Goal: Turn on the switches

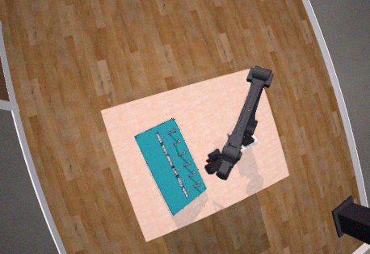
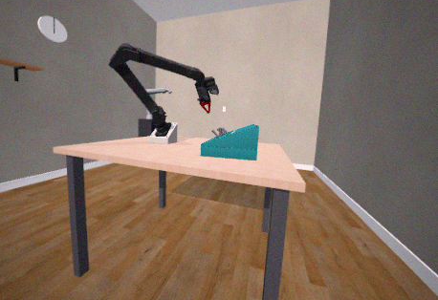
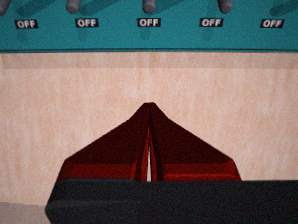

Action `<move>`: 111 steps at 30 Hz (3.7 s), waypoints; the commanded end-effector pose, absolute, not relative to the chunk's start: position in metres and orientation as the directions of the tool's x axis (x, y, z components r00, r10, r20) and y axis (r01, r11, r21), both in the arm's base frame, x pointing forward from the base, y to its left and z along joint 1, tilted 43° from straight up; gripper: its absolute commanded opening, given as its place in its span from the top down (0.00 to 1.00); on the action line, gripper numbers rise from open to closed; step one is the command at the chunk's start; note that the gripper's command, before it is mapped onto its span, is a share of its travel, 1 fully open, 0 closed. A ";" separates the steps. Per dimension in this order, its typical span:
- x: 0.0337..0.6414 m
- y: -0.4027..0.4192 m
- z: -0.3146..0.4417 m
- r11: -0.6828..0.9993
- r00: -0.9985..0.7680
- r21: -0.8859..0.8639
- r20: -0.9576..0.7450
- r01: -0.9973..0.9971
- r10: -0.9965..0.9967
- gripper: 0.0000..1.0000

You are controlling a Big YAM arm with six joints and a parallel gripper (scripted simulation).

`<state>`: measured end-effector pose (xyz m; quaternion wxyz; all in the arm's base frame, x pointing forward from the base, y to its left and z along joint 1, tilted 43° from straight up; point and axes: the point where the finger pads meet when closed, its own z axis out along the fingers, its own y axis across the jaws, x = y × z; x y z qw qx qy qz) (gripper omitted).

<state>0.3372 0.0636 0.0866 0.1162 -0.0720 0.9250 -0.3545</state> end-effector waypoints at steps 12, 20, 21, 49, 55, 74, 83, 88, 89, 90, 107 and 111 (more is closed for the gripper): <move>0.350 0.043 0.064 0.738 -0.962 -0.673 -0.169 -0.046 -0.214 1.00; 0.356 0.029 0.048 0.738 -0.962 -0.673 -0.169 -0.046 -0.214 1.00; 0.357 0.026 0.045 0.738 -0.962 -0.673 -0.168 -0.046 -0.214 1.00; 0.379 -0.012 -0.002 0.740 -0.959 -0.671 -0.176 -0.049 -0.223 1.00; 0.379 -0.017 -0.003 0.740 -0.961 -0.672 -0.175 -0.042 -0.214 1.00; 0.378 -0.016 -0.004 0.739 -0.961 -0.672 -0.171 -0.048 -0.218 1.00; 0.378 -0.016 -0.004 0.739 -0.961 -0.672 -0.171 -0.048 -0.218 1.00; 0.378 -0.016 -0.004 0.739 -0.961 -0.672 -0.171 -0.048 -0.218 1.00; 0.378 -0.016 -0.004 0.739 -0.961 -0.672 -0.171 -0.048 -0.218 1.00; 0.378 -0.016 -0.004 0.739 -0.961 -0.672 -0.171 -0.048 -0.218 1.00; 0.379 -0.018 -0.005 0.741 -0.961 -0.671 -0.179 -0.040 -0.213 1.00; 0.378 -0.018 -0.005 0.740 -0.961 -0.671 -0.176 -0.041 -0.214 1.00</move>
